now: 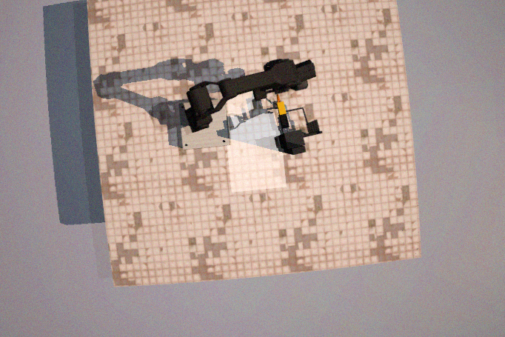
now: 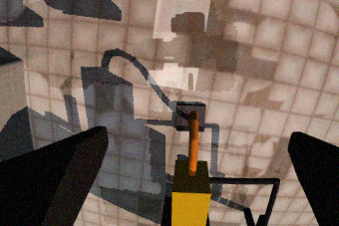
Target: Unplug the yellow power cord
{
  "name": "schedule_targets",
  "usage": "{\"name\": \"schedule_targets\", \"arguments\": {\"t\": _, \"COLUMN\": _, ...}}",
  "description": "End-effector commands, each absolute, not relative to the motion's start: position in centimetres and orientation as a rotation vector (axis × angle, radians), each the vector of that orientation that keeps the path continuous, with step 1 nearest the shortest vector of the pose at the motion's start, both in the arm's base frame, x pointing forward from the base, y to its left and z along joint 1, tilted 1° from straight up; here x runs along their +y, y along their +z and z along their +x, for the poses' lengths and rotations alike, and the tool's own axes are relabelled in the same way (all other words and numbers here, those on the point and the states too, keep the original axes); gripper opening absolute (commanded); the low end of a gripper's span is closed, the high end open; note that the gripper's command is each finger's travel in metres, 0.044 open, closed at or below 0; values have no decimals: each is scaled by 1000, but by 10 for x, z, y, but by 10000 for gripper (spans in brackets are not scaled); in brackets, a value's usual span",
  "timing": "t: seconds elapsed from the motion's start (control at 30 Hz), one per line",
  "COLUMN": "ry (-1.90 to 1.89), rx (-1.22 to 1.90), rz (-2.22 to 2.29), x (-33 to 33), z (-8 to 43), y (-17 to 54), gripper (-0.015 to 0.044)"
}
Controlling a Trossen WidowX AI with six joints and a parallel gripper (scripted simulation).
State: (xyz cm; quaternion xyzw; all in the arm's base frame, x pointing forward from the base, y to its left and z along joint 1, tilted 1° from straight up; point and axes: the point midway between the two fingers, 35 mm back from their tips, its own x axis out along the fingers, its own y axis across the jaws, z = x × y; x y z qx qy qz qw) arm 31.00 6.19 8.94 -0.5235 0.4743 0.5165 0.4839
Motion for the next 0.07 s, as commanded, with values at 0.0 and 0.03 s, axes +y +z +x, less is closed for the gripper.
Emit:
{"name": "schedule_targets", "arguments": {"t": 0.0, "ry": 1255, "rx": 1158, "rz": -1269, "x": 62, "z": 310, "y": 90, "gripper": 440}}
{"name": "schedule_targets", "arguments": {"t": 0.03, "ry": 1255, "rx": 1158, "rz": -1269, "x": 62, "z": 310, "y": 90, "gripper": 440}}
